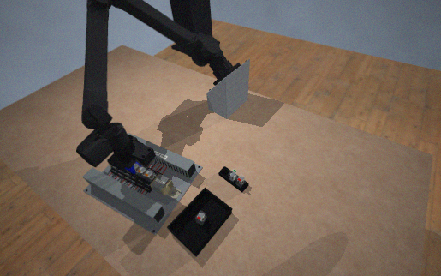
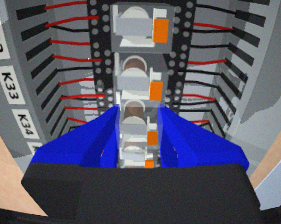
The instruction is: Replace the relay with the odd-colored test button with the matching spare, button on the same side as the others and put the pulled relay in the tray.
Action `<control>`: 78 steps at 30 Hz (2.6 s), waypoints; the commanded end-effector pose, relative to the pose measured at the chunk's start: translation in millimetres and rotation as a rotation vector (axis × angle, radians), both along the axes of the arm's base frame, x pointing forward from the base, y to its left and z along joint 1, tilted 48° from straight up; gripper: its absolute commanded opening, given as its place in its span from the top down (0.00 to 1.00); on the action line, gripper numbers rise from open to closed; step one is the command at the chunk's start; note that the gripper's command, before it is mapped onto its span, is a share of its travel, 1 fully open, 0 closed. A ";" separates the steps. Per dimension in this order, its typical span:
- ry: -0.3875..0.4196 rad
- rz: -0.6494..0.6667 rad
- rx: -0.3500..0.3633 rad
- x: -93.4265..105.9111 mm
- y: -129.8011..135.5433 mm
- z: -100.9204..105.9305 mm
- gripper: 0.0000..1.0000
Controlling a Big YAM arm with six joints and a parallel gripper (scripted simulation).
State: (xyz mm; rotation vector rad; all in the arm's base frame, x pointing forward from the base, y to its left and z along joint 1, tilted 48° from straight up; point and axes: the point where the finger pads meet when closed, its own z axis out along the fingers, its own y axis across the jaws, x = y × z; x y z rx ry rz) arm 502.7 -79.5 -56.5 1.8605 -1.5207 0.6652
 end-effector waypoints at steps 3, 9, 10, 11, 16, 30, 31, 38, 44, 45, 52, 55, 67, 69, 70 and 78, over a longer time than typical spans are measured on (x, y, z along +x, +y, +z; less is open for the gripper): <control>-0.019 -0.023 0.000 5.1 -19.0 -13.7 1.00; -0.022 -0.023 0.000 6.6 -20.1 -14.1 1.00; -0.023 -0.023 0.000 6.9 -20.1 -13.9 1.00; -0.023 -0.023 0.000 7.2 -20.0 -13.8 1.00; -0.025 -0.023 0.000 7.9 -20.0 -13.5 1.00; -0.027 -0.023 0.001 8.8 -19.9 -13.0 1.00; -0.027 -0.023 0.001 8.8 -19.9 -13.0 1.00; -0.042 -0.029 0.002 13.3 -10.6 -3.0 1.00; -0.041 -0.021 0.003 15.1 1.1 3.6 1.00; -0.042 -0.020 0.003 15.4 2.2 4.0 1.00; -0.042 -0.014 0.002 16.3 5.6 5.2 1.00; -0.043 -0.013 0.002 16.5 6.6 5.5 1.00; -0.043 -0.010 0.002 17.1 7.6 6.8 0.41; -0.042 -0.009 0.002 17.1 7.6 6.9 0.41; -0.041 -0.008 0.002 17.1 7.7 6.9 0.41; -0.039 -0.006 0.002 17.2 7.7 7.0 0.41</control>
